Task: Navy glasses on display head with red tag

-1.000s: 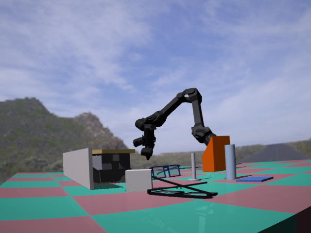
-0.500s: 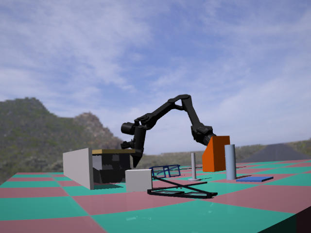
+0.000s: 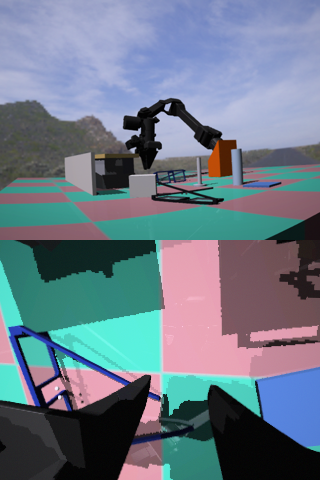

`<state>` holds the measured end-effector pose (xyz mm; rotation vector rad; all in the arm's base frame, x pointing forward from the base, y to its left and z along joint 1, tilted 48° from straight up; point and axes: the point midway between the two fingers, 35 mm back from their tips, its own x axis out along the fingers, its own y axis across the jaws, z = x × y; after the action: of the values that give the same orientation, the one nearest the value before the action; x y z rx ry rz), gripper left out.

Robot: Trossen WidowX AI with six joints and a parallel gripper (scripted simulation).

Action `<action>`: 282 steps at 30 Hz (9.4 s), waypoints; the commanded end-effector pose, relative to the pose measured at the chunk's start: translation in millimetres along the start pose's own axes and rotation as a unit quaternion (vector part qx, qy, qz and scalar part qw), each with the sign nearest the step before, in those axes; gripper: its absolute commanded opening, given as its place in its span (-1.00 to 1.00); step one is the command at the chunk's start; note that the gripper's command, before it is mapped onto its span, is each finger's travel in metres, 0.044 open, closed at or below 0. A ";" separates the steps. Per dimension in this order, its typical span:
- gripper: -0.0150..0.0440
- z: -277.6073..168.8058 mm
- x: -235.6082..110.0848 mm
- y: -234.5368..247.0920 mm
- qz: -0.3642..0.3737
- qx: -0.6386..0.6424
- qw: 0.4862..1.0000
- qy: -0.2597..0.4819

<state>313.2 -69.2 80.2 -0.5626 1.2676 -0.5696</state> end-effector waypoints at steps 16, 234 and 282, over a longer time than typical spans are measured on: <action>-0.08 -77.6 -25.8 124.0 -0.035 -0.137 0.988 0.056; -0.49 -161.4 -2.1 315.2 -0.013 -0.387 0.920 0.061; -0.49 -180.6 -4.8 304.3 -0.013 -0.388 0.920 0.062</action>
<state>163.5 144.8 -157.7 -1.2223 1.5928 -0.0925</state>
